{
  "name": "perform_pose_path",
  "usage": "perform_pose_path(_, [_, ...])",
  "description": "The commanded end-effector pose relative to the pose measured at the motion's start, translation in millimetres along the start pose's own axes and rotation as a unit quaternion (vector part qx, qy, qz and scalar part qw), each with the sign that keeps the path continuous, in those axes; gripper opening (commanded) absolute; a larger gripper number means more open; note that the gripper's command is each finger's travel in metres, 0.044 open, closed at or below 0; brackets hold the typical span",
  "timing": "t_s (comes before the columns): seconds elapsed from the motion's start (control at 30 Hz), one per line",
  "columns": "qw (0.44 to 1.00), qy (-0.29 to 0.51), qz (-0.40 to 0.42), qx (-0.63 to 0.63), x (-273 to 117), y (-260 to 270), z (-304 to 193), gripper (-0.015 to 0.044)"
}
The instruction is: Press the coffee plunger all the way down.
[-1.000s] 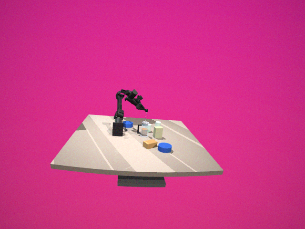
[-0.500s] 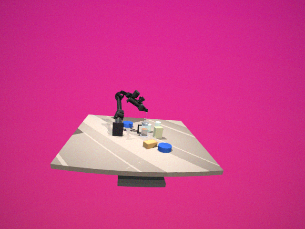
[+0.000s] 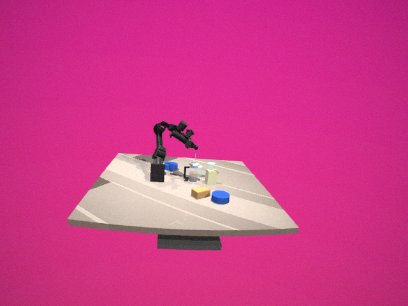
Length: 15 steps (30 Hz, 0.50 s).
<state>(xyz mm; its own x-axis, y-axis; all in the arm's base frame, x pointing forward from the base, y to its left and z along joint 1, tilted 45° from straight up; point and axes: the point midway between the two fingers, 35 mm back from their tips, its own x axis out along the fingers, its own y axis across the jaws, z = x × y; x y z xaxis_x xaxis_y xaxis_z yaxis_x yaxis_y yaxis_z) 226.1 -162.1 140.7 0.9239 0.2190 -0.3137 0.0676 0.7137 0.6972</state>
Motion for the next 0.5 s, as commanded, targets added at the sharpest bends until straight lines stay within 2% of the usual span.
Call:
perform_pose_path(0.0, [1.0,0.0,-0.002,0.0,0.0,-0.2,0.2,0.0128])
perform_pose_path(0.47, [1.0,0.002,-0.003,-0.001,5.5,-2.5,-6.3,0.0128])
